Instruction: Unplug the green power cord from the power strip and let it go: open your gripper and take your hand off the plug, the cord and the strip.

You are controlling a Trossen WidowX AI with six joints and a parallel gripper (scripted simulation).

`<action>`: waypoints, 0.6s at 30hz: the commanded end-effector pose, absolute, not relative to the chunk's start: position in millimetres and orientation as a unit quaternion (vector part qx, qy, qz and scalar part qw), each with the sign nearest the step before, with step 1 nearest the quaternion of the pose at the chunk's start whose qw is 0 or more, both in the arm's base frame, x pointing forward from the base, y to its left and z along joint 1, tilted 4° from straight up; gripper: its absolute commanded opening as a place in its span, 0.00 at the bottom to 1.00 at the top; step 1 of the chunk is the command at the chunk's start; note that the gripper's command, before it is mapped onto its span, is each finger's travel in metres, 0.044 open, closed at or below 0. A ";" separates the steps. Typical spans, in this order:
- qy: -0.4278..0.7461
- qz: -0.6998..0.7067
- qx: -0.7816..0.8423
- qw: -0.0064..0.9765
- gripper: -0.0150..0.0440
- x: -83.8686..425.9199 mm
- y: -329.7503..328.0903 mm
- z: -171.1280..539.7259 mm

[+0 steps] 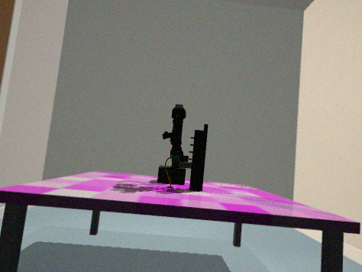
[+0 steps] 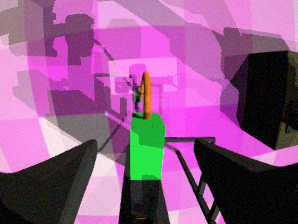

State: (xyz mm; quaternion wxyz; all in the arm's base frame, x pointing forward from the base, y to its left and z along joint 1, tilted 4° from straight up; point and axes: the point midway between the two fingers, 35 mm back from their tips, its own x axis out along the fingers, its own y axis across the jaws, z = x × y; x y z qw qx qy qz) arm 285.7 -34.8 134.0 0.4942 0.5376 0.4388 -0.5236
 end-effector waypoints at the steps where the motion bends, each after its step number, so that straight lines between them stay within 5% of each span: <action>1: 0.436 -0.523 0.540 0.495 1.00 284.7 -50.3 139.4; 18: 0.435 -0.524 0.539 0.496 1.00 277.1 -91.4 149.4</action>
